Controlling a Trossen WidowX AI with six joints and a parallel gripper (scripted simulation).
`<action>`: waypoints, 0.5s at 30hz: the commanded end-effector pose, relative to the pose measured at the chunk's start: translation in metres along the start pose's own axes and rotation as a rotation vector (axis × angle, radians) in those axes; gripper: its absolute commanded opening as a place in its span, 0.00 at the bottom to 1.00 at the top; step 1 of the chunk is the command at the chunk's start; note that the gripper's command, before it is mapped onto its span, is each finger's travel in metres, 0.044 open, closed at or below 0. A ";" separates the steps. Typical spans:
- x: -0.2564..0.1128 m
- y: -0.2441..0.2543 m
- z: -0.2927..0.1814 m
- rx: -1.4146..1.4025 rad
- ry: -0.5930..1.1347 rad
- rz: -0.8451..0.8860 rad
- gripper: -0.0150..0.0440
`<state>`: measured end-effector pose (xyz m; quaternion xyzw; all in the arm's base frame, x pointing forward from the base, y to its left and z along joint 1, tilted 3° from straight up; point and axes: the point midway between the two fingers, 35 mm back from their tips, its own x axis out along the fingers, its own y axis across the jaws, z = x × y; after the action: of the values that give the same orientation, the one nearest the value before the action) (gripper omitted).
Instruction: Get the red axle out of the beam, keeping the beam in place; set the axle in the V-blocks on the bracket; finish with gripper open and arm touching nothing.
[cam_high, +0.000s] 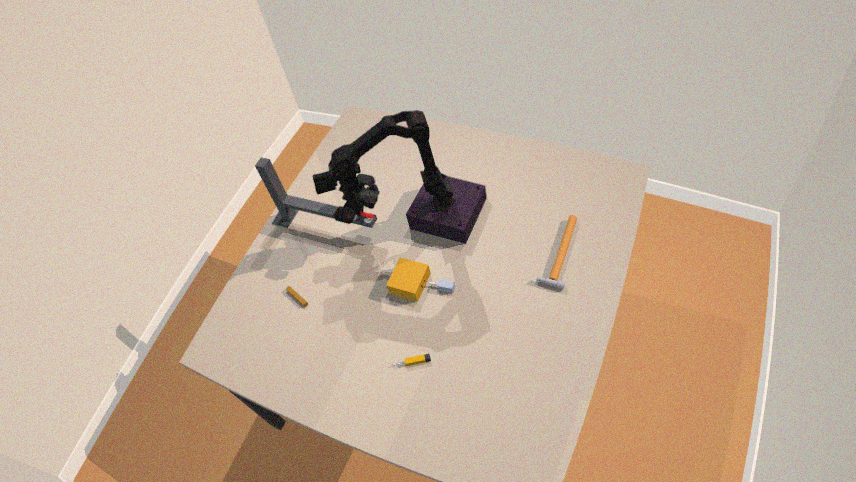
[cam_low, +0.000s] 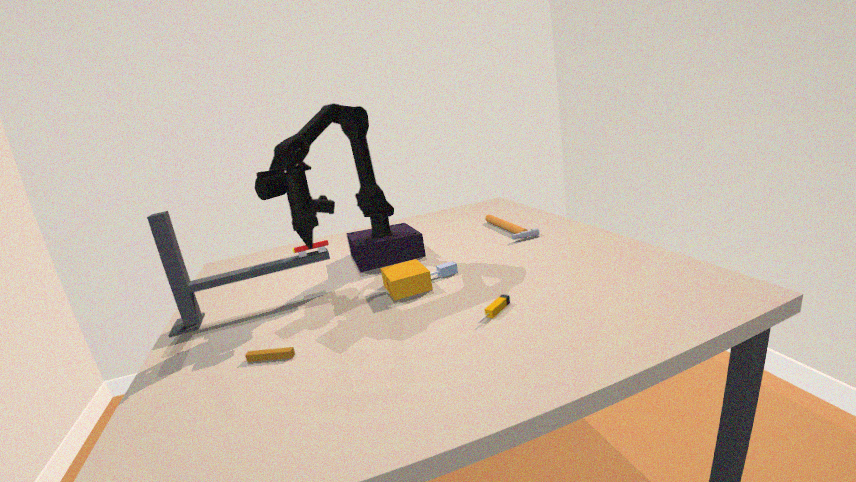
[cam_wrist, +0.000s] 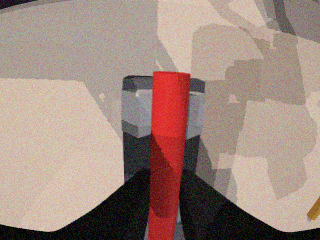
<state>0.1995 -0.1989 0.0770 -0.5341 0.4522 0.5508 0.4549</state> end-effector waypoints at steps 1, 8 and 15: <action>0.005 0.002 0.001 -0.004 -0.004 0.008 0.25; 0.003 0.000 0.000 0.000 -0.002 0.002 0.48; 0.003 0.000 0.000 0.000 -0.002 0.002 0.79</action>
<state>0.1990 -0.1985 0.0742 -0.5329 0.4523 0.5521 0.4547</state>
